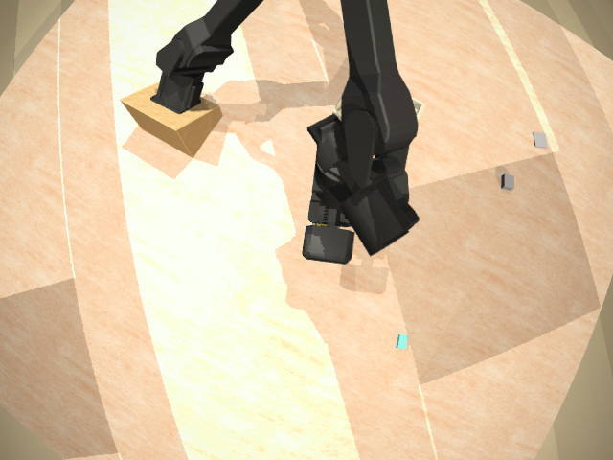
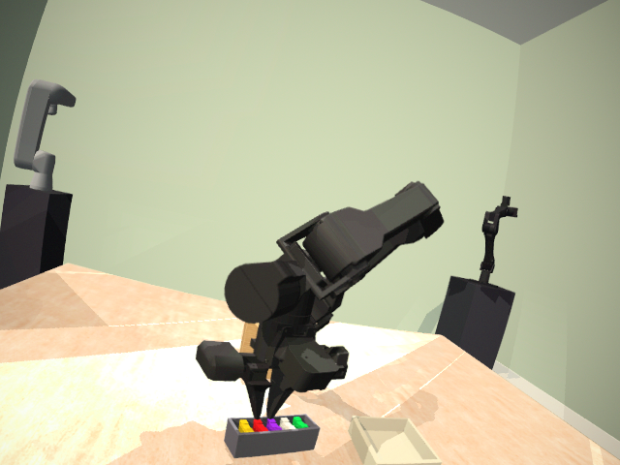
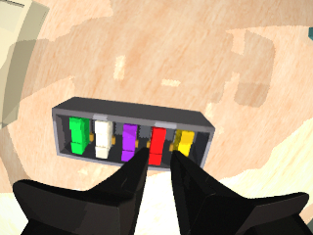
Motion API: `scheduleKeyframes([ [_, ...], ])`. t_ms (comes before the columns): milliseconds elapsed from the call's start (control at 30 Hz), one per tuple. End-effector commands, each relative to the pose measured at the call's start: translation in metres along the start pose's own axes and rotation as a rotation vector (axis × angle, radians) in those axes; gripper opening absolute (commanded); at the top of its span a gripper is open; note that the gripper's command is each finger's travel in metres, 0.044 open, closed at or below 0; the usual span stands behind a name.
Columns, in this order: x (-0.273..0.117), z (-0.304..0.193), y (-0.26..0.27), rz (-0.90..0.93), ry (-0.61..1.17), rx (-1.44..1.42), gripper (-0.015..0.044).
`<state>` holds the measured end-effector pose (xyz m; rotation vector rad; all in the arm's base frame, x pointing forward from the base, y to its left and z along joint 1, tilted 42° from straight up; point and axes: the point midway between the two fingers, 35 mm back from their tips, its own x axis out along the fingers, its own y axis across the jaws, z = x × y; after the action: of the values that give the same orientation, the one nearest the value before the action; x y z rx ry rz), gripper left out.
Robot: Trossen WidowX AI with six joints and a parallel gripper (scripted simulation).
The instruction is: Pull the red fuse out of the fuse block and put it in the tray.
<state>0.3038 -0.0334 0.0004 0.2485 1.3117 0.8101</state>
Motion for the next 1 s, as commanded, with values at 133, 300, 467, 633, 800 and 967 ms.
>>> scheduleKeyframes([
  [133, 0.009, -0.002, 0.001, 0.011, 0.003, 0.013, 0.0074],
  [300, 0.009, -0.002, 0.001, 0.011, 0.003, 0.013, 0.0074],
  [467, 0.009, -0.002, 0.001, 0.011, 0.003, 0.013, 0.0074],
  [633, 0.011, -0.002, 0.001, 0.011, 0.003, 0.013, 0.0074],
  [800, 0.016, -0.002, 0.001, 0.011, 0.003, 0.013, 0.0074],
  [967, 0.019, -0.002, 0.001, 0.011, 0.002, 0.012, 0.0074],
])
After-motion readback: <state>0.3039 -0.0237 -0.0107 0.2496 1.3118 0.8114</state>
